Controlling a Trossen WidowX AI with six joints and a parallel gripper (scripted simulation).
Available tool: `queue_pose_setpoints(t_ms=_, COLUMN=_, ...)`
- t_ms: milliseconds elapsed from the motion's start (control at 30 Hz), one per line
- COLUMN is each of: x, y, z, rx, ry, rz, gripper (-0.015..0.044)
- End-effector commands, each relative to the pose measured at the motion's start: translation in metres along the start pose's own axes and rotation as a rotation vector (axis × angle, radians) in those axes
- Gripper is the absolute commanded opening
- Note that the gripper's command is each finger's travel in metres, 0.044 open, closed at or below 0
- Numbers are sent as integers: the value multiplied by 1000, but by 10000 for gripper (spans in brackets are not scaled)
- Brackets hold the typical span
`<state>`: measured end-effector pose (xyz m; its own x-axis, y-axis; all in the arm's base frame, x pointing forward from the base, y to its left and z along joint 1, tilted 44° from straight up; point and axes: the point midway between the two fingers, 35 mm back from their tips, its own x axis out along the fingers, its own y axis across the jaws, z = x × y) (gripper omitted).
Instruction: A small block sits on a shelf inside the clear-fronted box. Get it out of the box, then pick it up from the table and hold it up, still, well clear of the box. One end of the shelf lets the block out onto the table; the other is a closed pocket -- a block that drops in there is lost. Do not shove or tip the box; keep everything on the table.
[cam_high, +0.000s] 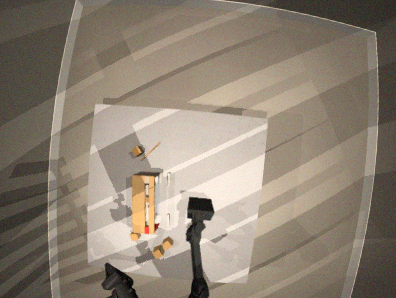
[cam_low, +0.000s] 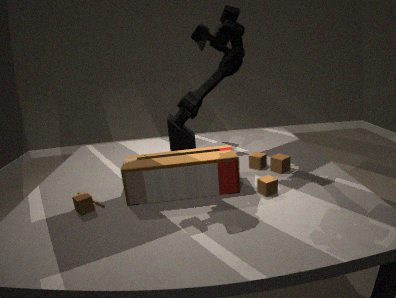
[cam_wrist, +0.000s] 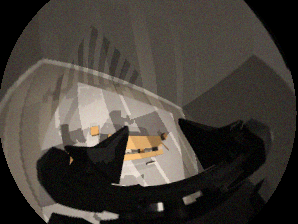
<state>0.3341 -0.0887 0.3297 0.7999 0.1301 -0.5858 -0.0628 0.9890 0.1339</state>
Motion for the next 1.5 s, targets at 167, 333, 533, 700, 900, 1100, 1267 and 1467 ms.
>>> queue_pose_setpoints(t_ms=167, x=102, y=-33, z=-101, rx=545, ry=440, rz=138, gripper=400)
queue_pose_setpoints(t_ms=333, x=140, y=-38, z=-170, rx=899, ry=714, rz=173, gripper=400)
queue_pose_setpoints(t_ms=533, x=166, y=-31, z=-253, rx=1354, ry=1069, rz=160, gripper=400)
queue_pose_setpoints(t_ms=700, x=172, y=-16, z=-312, rx=1712, ry=1365, rz=102, gripper=400)
queue_pose_setpoints(t_ms=900, x=173, y=-14, z=-319, rx=1760, ry=1405, rz=90, gripper=400)
queue_pose_setpoints(t_ms=1100, x=176, y=-11, z=-322, rx=1760, ry=1404, rz=90, gripper=400)
queue_pose_setpoints(t_ms=1267, x=182, y=-7, z=-327, rx=1760, ry=1403, rz=89, gripper=400)
queue_pose_setpoints(t_ms=1467, x=188, y=-2, z=-333, rx=1760, ry=1403, rz=89, gripper=400)
